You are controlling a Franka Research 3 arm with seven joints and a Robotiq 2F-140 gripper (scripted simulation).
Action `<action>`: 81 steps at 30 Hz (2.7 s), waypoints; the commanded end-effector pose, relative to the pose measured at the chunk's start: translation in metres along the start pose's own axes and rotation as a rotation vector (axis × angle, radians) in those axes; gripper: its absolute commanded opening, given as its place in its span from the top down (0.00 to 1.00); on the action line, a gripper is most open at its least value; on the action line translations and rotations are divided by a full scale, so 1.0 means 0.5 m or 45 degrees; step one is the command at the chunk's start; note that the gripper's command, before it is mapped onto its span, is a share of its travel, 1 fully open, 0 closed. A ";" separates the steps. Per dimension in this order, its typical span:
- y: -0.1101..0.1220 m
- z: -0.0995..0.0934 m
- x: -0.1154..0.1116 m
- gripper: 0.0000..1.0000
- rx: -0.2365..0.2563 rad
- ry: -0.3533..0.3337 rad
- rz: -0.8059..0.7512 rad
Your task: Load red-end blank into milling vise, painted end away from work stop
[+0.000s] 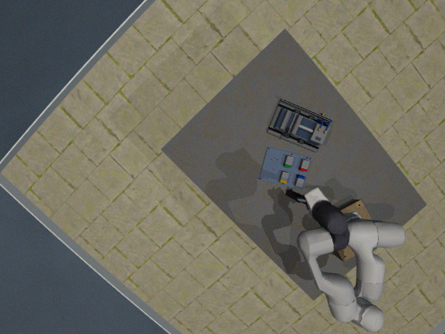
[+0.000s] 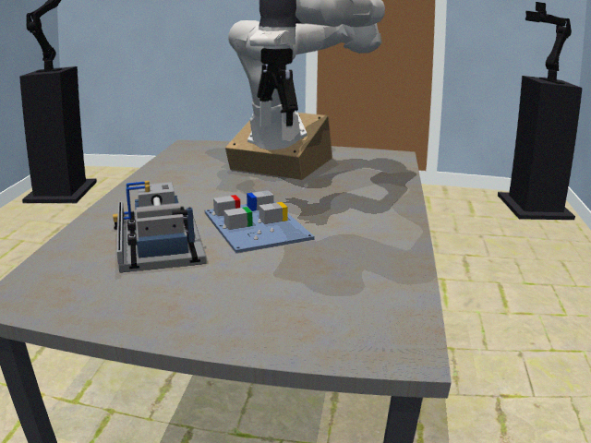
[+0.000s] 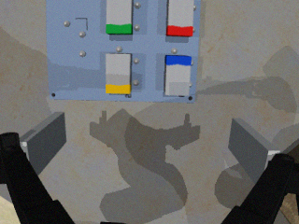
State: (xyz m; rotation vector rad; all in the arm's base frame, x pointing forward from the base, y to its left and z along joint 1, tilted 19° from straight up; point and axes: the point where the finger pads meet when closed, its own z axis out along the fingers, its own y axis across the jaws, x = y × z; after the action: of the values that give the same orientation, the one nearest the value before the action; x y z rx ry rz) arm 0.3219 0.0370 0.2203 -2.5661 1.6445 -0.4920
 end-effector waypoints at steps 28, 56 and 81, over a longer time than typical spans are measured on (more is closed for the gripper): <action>-0.008 -0.162 0.121 0.00 0.005 0.001 -0.006; -0.010 -0.208 0.155 0.00 0.005 0.001 -0.006; -0.010 -0.199 0.148 0.00 0.005 0.001 -0.006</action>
State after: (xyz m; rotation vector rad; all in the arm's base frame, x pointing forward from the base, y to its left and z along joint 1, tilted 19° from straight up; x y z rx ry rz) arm 0.3247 -0.0150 0.3337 -2.5694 1.6365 -0.4935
